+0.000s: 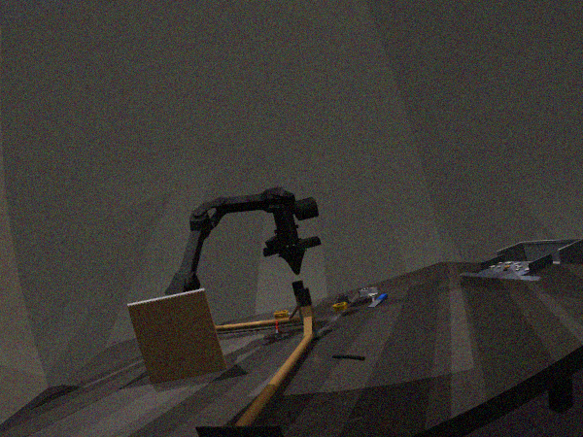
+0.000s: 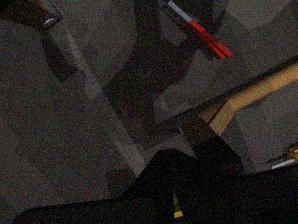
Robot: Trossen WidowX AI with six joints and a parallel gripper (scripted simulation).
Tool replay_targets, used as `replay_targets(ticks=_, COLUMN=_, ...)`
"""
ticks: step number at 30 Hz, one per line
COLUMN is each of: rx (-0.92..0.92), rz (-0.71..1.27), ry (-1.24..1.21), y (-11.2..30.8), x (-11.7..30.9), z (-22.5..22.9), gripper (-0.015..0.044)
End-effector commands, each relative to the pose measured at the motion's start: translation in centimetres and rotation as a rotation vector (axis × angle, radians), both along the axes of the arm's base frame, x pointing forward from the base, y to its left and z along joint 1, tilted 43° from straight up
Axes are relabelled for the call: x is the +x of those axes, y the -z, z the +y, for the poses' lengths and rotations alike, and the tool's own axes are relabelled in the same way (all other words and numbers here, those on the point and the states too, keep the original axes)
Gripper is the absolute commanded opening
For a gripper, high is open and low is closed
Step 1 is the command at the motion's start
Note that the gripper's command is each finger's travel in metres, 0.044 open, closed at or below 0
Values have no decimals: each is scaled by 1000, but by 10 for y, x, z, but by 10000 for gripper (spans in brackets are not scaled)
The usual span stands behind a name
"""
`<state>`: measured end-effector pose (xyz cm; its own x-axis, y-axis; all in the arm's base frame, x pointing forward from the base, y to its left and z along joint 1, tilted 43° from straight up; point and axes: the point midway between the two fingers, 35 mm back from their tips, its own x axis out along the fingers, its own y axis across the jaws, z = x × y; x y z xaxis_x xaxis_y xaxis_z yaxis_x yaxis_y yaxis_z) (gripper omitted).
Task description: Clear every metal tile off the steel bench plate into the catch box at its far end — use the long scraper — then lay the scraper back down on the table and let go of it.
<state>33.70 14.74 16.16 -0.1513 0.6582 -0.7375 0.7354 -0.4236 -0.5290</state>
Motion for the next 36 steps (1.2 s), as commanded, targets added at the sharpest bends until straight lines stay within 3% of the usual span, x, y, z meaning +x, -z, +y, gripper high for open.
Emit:
replay_targets(ticks=1, rx=12, rz=-34, ry=-37, y=0, x=0, z=1, gripper=0)
replay_targets(ticks=36, rx=94, rz=-397, ry=-442, y=7, x=0, z=8, gripper=0)
